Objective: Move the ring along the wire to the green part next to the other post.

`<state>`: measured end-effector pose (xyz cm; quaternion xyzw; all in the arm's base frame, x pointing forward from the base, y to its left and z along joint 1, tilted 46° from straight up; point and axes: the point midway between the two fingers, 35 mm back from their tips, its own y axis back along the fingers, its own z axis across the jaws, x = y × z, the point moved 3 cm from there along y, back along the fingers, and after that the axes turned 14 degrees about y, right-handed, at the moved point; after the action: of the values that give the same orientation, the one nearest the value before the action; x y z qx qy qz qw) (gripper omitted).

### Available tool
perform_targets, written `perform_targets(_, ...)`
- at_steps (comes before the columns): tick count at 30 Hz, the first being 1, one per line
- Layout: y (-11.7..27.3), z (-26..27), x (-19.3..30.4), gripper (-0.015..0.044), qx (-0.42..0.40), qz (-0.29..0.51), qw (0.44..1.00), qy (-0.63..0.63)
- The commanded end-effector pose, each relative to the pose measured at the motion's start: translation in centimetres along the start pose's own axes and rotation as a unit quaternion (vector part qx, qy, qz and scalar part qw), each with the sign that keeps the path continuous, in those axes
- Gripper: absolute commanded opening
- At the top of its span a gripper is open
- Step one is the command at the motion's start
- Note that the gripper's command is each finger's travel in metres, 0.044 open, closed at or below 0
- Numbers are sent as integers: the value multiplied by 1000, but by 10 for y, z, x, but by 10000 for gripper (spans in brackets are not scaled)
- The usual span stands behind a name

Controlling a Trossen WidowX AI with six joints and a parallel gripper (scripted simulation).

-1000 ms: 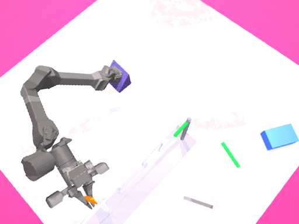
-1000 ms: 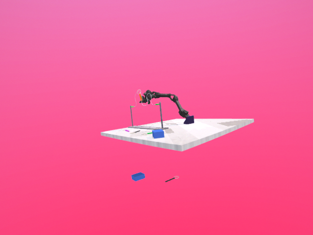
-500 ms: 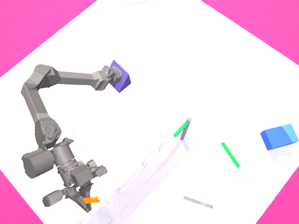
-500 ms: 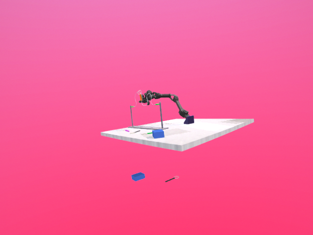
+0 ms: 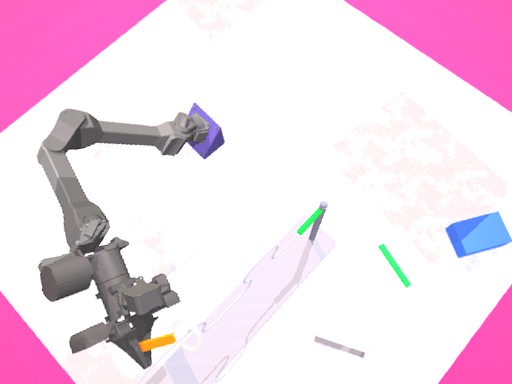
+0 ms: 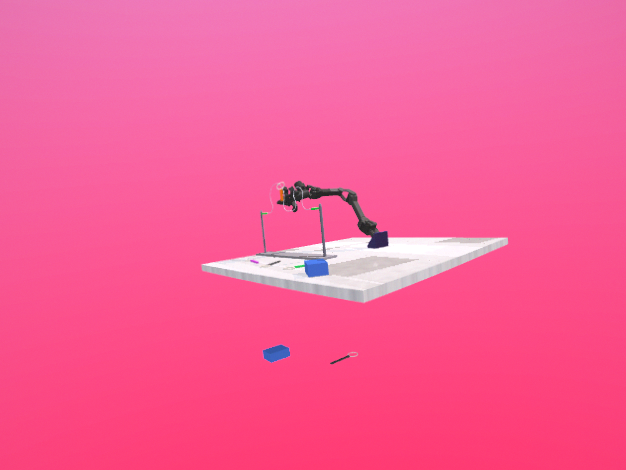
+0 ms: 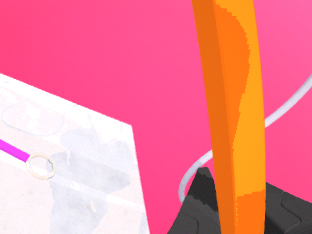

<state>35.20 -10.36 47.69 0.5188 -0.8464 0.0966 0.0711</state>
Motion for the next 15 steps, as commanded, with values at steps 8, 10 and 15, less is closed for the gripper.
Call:
perform_targets(8, 0, -5, 1, -150, 33, -3, 997, 69)
perform_targets(10, -1, -6, 1, -150, 39, -3, 996, 81)
perform_targets(15, -1, -8, 2, -150, 53, -4, 992, 111)
